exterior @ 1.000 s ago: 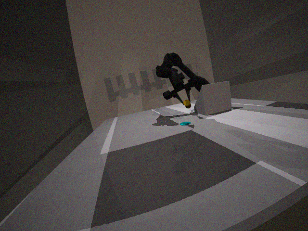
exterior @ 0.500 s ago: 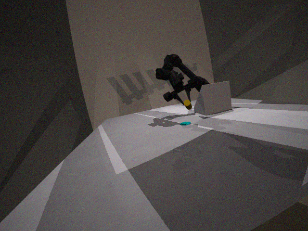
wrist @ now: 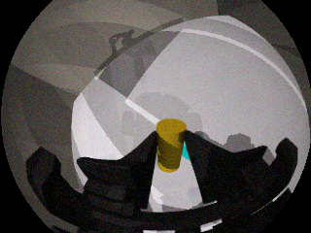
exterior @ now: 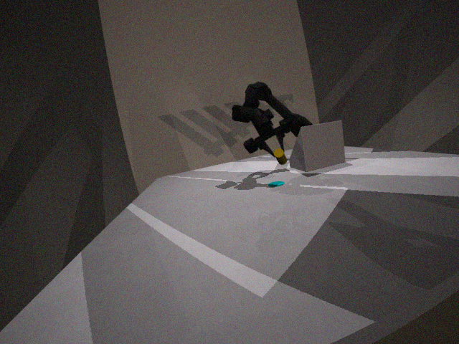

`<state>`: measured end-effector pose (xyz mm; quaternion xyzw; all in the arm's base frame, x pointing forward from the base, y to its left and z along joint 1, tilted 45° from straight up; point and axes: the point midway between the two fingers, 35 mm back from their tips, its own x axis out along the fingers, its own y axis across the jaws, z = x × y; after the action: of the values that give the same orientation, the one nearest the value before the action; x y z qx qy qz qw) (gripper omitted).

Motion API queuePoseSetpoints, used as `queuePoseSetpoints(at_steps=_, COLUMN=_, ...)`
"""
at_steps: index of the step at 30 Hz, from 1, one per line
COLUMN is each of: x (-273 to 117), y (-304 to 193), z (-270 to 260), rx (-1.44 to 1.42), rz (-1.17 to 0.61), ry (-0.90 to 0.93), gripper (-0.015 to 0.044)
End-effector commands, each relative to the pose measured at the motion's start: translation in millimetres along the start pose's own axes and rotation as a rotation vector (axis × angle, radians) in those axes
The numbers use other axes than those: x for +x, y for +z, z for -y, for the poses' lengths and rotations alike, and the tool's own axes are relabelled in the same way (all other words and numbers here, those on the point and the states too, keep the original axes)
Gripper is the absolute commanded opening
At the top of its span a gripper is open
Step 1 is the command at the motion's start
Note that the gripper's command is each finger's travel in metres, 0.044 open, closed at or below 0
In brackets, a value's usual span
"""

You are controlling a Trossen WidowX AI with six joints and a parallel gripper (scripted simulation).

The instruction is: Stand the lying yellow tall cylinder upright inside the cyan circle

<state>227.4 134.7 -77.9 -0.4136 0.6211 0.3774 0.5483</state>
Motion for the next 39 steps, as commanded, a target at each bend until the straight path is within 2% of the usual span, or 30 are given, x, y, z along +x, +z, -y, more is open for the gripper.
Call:
queuePoseSetpoints(at_steps=1, x=-1.9, y=1.7, z=0.9, rx=-0.009, rz=0.045, ry=0.004, gripper=0.0105)
queuePoseSetpoints(at_steps=39, x=-7.0, y=0.1, z=3.7, rx=-0.061, rz=0.325, ry=0.008, gripper=0.0105)
